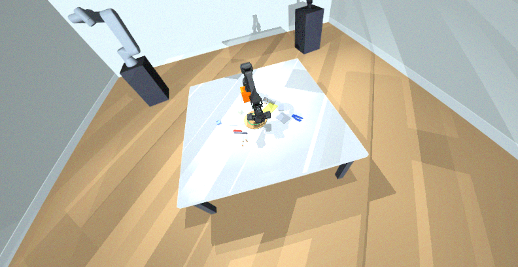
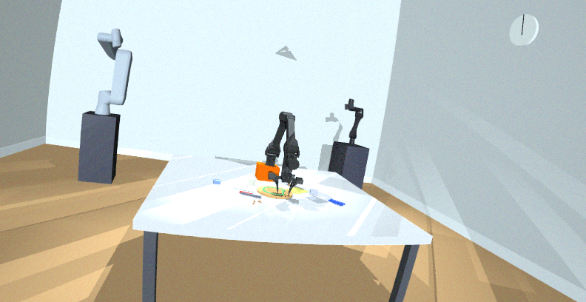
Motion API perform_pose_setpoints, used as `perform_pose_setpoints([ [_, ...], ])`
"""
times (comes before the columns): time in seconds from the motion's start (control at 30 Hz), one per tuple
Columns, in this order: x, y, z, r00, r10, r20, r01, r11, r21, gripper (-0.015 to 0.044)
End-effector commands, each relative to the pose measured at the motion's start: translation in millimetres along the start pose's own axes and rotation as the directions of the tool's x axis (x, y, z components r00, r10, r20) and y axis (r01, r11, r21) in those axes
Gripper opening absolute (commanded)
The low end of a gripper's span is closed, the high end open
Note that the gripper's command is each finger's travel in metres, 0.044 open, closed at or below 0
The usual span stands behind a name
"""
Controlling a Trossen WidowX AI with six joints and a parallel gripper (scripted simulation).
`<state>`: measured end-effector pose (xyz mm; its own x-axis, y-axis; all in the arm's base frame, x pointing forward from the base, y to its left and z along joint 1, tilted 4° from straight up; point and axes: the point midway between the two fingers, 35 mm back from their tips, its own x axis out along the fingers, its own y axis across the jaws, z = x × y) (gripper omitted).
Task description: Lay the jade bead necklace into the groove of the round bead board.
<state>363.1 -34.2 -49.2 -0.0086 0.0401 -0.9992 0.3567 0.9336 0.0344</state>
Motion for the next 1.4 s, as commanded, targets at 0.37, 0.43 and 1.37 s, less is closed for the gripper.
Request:
perform_pose_setpoints([
  [0.37,-5.1,-0.4,-1.3,1.000,0.001,-0.010,-0.001,1.000,0.005,0.0440],
  [0.43,-5.1,-0.4,-1.3,1.000,0.001,-0.010,-0.001,1.000,0.005,0.0440],
  [1.37,-27.9,0.7,-8.4,1.000,0.002,0.007,-0.001,0.995,-0.096,0.0120],
])
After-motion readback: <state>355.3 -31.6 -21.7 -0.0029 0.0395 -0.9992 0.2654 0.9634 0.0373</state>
